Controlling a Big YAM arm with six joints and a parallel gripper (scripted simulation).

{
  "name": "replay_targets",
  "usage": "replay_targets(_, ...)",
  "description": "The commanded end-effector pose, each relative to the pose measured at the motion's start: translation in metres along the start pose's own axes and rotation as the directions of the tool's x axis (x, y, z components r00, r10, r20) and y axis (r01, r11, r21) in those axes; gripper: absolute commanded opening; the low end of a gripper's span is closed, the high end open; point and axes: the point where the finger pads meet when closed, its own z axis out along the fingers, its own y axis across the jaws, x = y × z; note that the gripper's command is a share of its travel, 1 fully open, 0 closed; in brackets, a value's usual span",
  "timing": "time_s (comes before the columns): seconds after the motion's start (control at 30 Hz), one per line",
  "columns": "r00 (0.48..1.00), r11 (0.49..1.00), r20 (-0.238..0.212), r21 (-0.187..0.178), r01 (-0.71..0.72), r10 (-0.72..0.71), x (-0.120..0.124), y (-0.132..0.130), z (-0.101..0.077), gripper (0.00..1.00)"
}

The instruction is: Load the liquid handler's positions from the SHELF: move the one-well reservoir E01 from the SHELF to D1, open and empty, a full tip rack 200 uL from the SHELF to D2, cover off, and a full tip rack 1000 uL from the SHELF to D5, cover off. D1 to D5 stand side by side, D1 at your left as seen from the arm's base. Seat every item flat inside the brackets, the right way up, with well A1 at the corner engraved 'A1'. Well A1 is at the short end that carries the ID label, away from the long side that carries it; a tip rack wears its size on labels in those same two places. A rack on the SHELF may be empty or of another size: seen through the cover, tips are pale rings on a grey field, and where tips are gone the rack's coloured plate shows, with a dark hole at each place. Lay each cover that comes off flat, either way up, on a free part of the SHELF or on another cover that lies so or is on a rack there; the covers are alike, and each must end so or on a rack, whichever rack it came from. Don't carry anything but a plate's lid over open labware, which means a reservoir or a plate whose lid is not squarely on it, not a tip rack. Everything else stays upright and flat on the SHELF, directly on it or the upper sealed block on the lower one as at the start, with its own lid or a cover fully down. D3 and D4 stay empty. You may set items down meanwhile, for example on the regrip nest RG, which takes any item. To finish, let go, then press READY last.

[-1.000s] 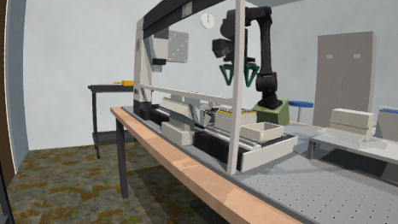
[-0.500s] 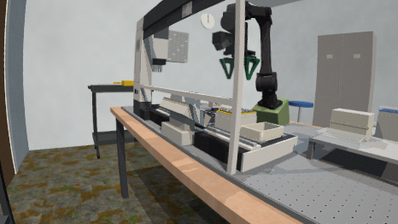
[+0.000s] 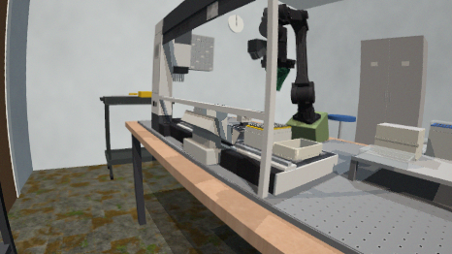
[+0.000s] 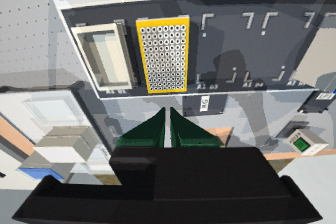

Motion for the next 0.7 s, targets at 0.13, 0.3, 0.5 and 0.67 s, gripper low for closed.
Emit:
replay_targets(0.13, 0.988, 0.989, 0.032, -0.024, -0.148, 0.149, 0.022, 0.001, -0.016, 0.00)
replay_targets(0.3, 0.969, 0.969, 0.028, -0.027, -0.246, 0.247, 0.047, -0.001, -0.014, 0.00)
replay_targets(0.5, 0.919, 0.920, 0.057, -0.069, -0.386, 0.390, 0.030, 0.006, -0.028, 0.00)
replay_targets(0.67, 0.897, 0.897, 0.023, -0.033, -0.440, 0.441, 0.047, 0.003, -0.014, 0.00)
